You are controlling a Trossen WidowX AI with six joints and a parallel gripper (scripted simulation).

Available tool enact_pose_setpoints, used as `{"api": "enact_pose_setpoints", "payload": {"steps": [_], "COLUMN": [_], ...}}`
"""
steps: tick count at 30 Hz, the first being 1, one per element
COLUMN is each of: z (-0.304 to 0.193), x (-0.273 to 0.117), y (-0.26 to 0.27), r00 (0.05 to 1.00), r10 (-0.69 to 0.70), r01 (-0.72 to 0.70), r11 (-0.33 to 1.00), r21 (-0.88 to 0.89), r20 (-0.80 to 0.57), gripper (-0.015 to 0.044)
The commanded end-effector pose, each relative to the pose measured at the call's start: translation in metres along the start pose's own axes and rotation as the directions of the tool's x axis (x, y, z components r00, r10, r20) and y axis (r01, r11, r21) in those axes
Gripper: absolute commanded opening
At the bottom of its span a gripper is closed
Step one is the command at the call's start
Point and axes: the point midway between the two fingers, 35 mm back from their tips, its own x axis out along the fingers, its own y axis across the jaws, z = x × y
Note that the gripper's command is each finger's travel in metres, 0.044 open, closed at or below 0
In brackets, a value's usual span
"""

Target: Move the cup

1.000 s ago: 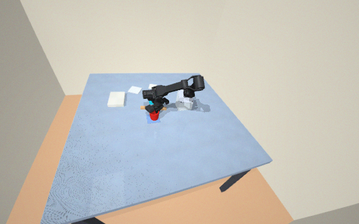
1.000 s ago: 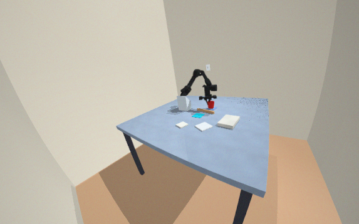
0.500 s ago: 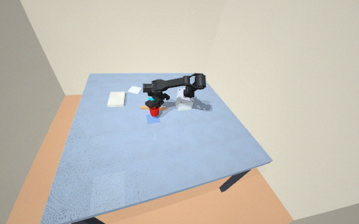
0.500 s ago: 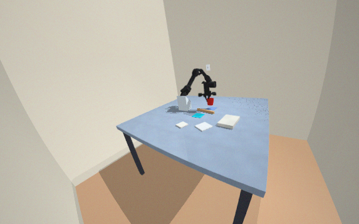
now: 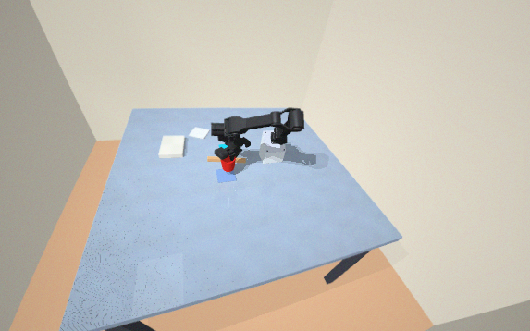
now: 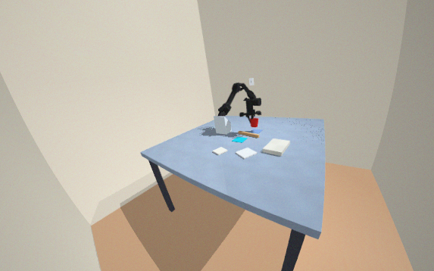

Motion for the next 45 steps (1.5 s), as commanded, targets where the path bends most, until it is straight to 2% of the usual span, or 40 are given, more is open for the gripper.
{"api": "enact_pose_setpoints", "payload": {"steps": [1, 10, 45], "z": [0.000, 0.005, 0.073], "x": [0.000, 0.000, -0.005], "y": [0.000, -0.004, -0.056], "r00": [1.000, 1.000, 1.000], "r10": [0.000, 0.000, 0.001], "r01": [0.000, 0.000, -0.001], "r11": [1.000, 1.000, 1.000], "r21": [0.001, 0.000, -0.007], "r20": [0.000, 0.001, 0.006], "gripper": [0.0000, 0.0000, 0.0000]}}
